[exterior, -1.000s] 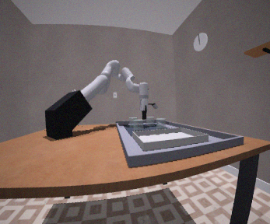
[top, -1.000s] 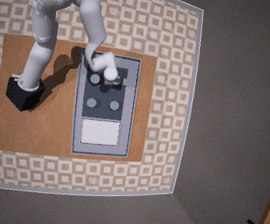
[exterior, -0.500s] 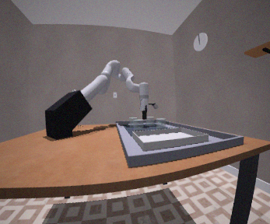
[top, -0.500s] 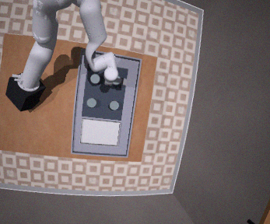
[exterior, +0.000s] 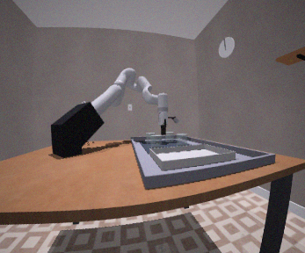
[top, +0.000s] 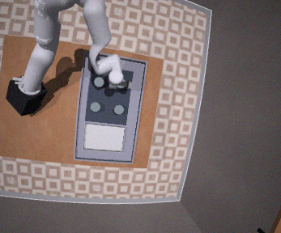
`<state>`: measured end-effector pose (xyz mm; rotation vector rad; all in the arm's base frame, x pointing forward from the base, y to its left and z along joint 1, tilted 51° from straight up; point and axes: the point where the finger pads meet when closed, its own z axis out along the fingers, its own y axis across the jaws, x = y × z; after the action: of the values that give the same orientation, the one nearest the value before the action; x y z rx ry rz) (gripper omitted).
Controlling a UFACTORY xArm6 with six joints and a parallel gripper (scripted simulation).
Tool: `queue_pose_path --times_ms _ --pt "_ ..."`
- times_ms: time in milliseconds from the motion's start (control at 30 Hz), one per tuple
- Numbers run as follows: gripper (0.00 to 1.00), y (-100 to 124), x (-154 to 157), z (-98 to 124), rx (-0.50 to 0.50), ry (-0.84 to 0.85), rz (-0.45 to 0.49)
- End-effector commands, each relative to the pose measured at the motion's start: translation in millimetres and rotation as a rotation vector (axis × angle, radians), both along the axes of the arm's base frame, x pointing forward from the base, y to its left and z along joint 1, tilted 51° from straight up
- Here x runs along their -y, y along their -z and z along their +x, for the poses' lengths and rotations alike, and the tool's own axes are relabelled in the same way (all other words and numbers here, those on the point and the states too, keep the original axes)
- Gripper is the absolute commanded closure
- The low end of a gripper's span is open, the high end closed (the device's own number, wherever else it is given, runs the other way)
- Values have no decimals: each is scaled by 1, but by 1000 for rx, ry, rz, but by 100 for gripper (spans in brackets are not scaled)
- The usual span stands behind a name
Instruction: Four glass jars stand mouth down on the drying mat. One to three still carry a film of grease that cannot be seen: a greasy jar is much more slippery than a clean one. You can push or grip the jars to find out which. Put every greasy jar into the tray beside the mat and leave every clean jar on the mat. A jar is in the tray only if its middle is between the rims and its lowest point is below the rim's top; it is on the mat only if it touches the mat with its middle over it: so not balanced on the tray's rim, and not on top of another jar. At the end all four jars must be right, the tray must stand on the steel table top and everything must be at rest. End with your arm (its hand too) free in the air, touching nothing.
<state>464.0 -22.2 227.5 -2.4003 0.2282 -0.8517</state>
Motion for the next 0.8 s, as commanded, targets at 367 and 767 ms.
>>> queue_pose_path --times_ms 367,767 --pt "100 -3 2 2 3 1 -1" --pt "100 -4 2 2 3 1 -1"
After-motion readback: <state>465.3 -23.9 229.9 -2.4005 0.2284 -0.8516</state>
